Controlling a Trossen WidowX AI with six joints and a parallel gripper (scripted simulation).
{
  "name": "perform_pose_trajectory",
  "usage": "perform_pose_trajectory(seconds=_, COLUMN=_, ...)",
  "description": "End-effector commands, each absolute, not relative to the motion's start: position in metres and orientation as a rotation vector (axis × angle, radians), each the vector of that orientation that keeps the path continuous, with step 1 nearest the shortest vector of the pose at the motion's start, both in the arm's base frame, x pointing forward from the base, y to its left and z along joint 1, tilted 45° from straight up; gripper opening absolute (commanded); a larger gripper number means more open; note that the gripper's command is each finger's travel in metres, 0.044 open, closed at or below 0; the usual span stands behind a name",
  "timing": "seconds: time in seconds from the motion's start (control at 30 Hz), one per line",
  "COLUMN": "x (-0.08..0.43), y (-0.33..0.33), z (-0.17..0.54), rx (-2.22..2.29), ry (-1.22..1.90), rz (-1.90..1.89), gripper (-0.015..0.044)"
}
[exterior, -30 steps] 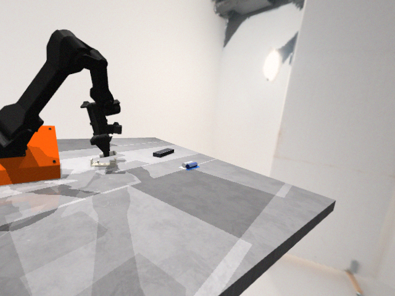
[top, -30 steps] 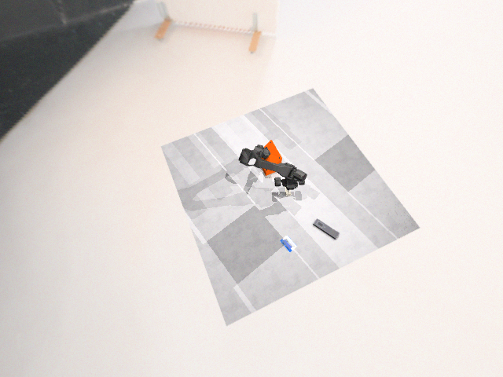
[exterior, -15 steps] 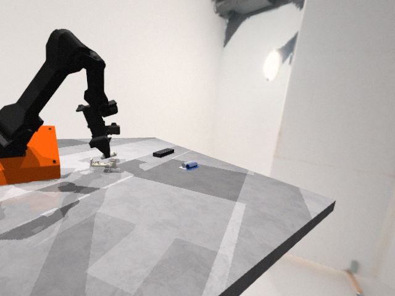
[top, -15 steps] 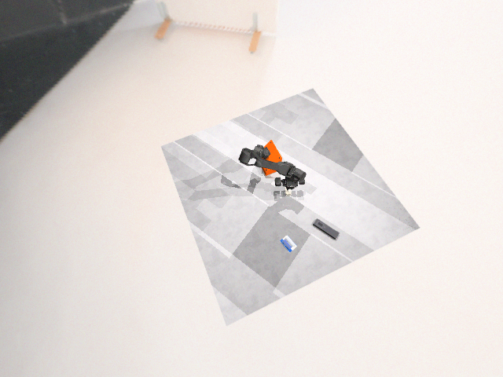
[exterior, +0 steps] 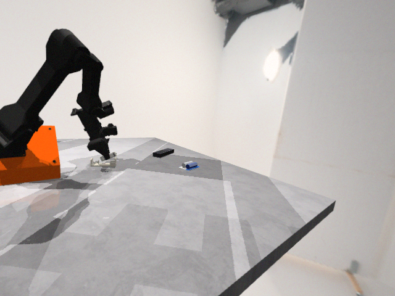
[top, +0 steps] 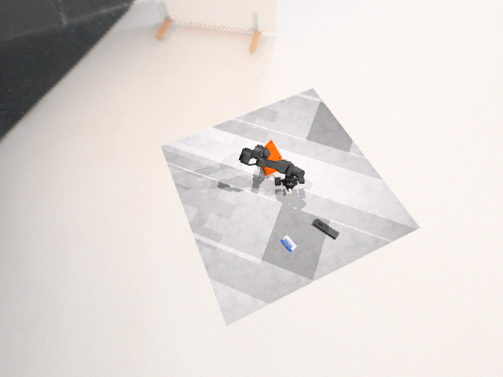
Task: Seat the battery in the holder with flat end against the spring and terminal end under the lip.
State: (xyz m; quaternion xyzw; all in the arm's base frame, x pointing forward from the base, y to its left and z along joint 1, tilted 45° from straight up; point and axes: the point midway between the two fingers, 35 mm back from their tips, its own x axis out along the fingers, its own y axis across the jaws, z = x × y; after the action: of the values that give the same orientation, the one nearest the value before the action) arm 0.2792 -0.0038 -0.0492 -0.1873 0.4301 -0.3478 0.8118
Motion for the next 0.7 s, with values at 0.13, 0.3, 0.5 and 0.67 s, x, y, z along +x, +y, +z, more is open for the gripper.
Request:
perform_pose_trajectory(seconds=0.13, x=0.2741, y=-0.0075, z=-0.0508, rx=-0.429, ry=0.883, rz=-0.732, gripper=0.0064)
perform_pose_trajectory(seconds=0.3, x=0.2724, y=-0.0088, z=-0.0510, rx=-0.435, ry=0.861, rz=-0.720, gripper=0.0064)
perform_pose_trajectory(seconds=0.5, x=0.2702, y=-0.0104, z=-0.0505, rx=-0.441, ry=0.837, rz=-0.707, gripper=0.0064)
perform_pose_trajectory(seconds=0.67, x=0.2684, y=-0.0105, z=-0.0513, rx=-0.441, ry=0.834, rz=-0.704, gripper=0.0064)
